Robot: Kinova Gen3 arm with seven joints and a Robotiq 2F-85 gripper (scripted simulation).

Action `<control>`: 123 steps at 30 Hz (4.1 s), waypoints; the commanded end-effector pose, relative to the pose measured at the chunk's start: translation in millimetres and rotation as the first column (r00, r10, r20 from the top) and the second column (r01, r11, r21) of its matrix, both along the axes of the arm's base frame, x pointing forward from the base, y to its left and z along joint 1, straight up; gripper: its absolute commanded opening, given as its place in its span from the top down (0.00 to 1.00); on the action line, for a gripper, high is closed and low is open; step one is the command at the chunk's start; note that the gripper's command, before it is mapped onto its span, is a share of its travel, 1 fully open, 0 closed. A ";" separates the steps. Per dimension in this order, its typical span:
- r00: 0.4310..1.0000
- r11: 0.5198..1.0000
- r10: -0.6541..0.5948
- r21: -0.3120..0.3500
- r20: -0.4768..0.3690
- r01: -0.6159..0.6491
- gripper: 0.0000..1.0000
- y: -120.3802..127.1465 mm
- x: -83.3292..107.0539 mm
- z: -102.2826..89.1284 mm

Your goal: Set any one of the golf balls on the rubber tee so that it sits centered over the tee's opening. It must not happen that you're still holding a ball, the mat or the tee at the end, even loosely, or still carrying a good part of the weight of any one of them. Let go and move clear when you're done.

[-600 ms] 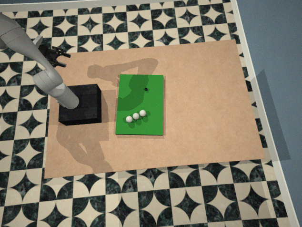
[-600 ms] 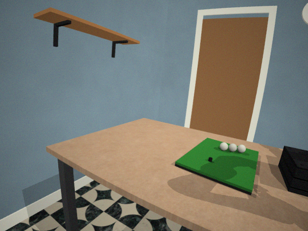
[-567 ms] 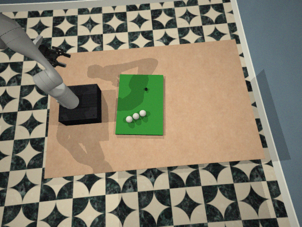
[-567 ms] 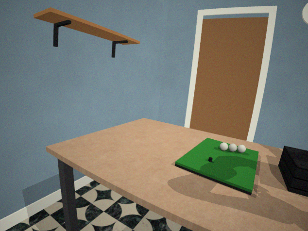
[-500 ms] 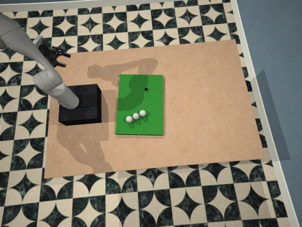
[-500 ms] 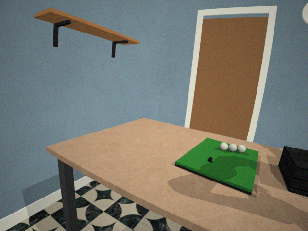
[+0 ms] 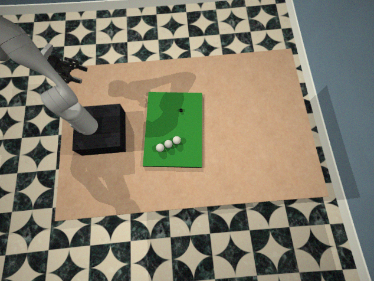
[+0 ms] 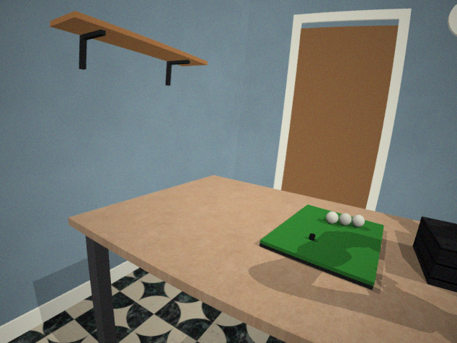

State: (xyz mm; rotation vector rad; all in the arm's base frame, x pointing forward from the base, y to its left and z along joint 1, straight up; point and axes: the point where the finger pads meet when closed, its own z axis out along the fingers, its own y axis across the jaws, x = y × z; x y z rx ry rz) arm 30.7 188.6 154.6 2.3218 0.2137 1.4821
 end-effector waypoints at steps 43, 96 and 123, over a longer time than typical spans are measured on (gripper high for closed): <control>0.670 0.683 -0.689 0.063 -0.277 0.728 0.00 -31.9 58.2 -60.4; -0.400 -0.958 -0.270 0.205 -0.876 0.199 0.00 -231.4 338.8 -124.1; -0.372 -0.977 -0.205 0.214 -0.905 0.017 0.00 -290.2 353.3 -119.4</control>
